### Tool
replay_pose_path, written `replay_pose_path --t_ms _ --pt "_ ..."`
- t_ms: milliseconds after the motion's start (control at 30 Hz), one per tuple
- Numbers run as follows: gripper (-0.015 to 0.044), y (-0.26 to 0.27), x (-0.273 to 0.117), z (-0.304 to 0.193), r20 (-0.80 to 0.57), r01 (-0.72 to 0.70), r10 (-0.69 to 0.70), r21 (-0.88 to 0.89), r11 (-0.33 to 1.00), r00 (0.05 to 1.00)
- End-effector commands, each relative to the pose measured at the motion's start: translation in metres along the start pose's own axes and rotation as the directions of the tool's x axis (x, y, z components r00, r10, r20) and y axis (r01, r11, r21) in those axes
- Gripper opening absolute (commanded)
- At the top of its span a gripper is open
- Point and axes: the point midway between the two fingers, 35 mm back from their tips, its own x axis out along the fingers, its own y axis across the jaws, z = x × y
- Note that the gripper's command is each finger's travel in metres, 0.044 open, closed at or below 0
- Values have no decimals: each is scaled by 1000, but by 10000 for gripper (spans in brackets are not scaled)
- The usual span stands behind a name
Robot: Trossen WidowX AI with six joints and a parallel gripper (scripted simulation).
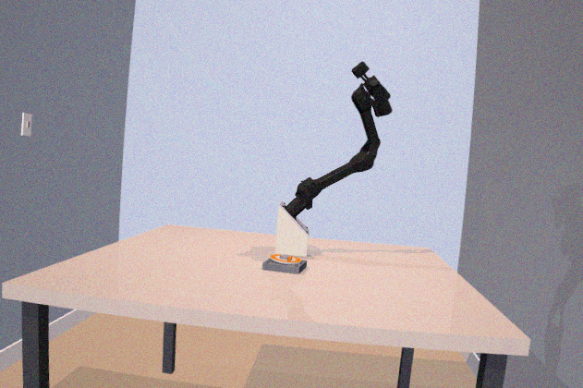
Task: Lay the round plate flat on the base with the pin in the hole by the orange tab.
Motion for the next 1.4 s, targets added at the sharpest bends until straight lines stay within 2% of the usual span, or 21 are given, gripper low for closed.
replay_pose_path --t_ms 0,100,200,267,467,567,633,767,800,867,1033,1067,1133,1167,1200,1367 --pt "374 -2 -1 -1 -6 9 -9 -13 1000 1000" --pt "295 -40 -20 -12 -113 84 -111 -223 971 987" --pt "216 -98 -50 -23 -256 96 -251 -496 863 934" --pt "164 -118 -64 -25 -297 88 -309 -576 813 903" --pt "6 -215 -159 -12 -421 -32 -624 -844 536 658" --pt "0 -244 -203 0 -431 -128 -734 -893 432 526" --pt "0 -266 -250 16 -417 -240 -825 -906 348 380" --pt "0 -292 -326 51 -353 -425 -928 -863 273 122" --pt "0 -293 -334 55 -343 -443 -935 -855 269 94" --pt "0 -301 -380 83 -273 -541 -960 -798 265 -68" --pt "0 -296 -467 148 -82 -679 -925 -656 331 -372" --pt "0 -294 -472 153 -66 -680 -917 -650 339 -394" --pt "0 -276 -510 191 52 -677 -839 -619 398 -542" --pt "0 -274 -514 196 66 -675 -828 -617 405 -557" --pt "0 -261 -536 221 146 -681 -765 -579 448 -627" --pt "0 -212 -587 290 365 -647 -537 -488 586 -761"
